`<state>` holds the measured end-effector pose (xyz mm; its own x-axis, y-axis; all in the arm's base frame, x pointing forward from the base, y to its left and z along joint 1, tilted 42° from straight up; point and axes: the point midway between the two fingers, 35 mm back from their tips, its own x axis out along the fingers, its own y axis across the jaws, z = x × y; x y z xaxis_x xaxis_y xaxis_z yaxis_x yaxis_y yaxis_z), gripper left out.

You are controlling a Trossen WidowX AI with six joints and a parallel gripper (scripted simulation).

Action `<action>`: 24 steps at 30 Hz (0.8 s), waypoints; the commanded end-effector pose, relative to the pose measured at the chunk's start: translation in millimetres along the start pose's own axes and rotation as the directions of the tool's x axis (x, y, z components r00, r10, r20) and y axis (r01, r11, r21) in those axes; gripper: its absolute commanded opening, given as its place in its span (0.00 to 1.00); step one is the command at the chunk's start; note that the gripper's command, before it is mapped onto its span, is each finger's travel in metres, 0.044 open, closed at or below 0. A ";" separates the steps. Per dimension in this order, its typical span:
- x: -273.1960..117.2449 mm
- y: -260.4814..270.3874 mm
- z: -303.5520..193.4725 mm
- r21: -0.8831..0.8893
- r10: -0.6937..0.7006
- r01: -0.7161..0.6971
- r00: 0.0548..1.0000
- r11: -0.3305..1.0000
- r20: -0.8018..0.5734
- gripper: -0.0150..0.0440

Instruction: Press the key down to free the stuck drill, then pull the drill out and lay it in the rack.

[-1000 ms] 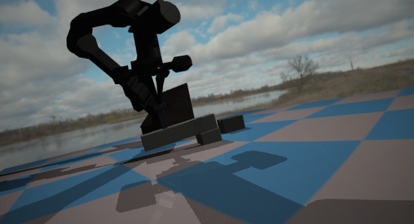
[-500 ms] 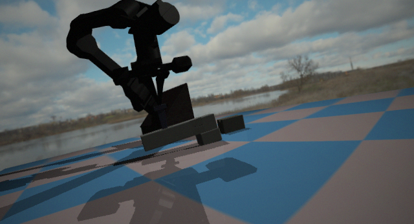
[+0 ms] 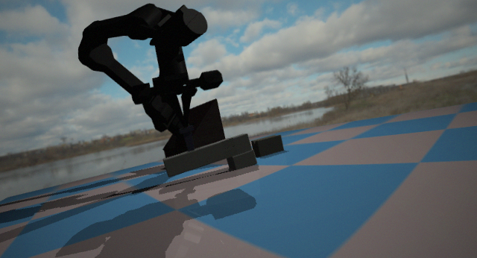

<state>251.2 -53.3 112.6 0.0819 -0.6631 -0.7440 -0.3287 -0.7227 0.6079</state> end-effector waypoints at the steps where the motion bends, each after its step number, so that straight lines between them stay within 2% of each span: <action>1: 17.1 1.1 6.3 0.000 0.017 -0.017 0.999 1.000 0.039 0.25; 5: -1.7 -1.0 2.0 -0.001 0.013 -0.013 0.999 1.000 0.040 0.43; 11: -55.8 -2.2 -3.3 -0.001 0.014 -0.014 0.999 1.000 0.041 0.70; 15: -49.8 -3.5 -4.7 0.013 0.008 -0.008 1.000 1.000 0.026 0.88; 18: -40.8 -24.8 -9.4 0.213 0.007 -0.013 1.000 0.977 0.028 1.00; 21: -28.0 -52.8 -13.1 0.461 0.006 -0.019 1.000 0.887 0.030 1.00; 24: -14.0 -80.6 -13.9 0.676 0.005 -0.026 0.999 0.736 0.032 1.00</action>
<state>273.9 -4.5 117.6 0.0567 -0.6641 -0.7455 -0.6575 -0.5867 0.4727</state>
